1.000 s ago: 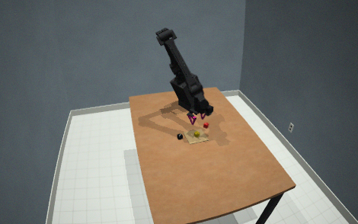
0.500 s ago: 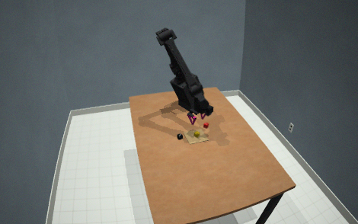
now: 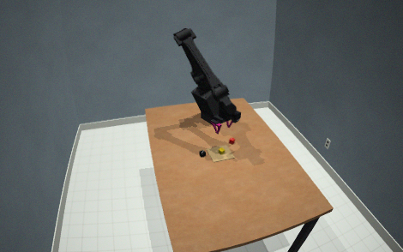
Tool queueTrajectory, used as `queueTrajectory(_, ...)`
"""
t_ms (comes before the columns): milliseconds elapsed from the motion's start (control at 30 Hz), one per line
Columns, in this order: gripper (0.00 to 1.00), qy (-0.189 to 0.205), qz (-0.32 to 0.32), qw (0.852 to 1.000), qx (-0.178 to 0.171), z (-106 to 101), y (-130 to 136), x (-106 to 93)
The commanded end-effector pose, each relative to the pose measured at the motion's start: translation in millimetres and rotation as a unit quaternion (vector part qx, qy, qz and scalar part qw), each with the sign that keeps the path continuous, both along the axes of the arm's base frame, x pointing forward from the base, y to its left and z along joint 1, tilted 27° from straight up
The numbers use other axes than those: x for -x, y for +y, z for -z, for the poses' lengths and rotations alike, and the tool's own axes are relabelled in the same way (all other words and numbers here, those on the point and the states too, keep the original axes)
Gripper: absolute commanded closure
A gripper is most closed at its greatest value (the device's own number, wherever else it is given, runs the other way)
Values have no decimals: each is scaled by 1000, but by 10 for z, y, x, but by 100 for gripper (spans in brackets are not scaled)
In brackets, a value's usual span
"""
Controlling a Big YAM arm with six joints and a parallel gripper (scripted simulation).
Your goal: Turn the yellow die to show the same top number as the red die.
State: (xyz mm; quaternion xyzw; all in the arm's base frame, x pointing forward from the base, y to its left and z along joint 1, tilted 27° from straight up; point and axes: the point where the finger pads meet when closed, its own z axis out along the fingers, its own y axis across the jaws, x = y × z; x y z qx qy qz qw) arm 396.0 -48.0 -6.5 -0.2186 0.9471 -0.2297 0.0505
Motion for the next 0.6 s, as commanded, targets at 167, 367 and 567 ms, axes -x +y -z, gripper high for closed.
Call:
queueTrajectory(167,0,-15,0,1000,-2,-298,160,-83)
queueTrajectory(367,0,2,3,1000,0,-187,135,-7)
queueTrajectory(567,0,3,1,1000,0,-187,135,-8)
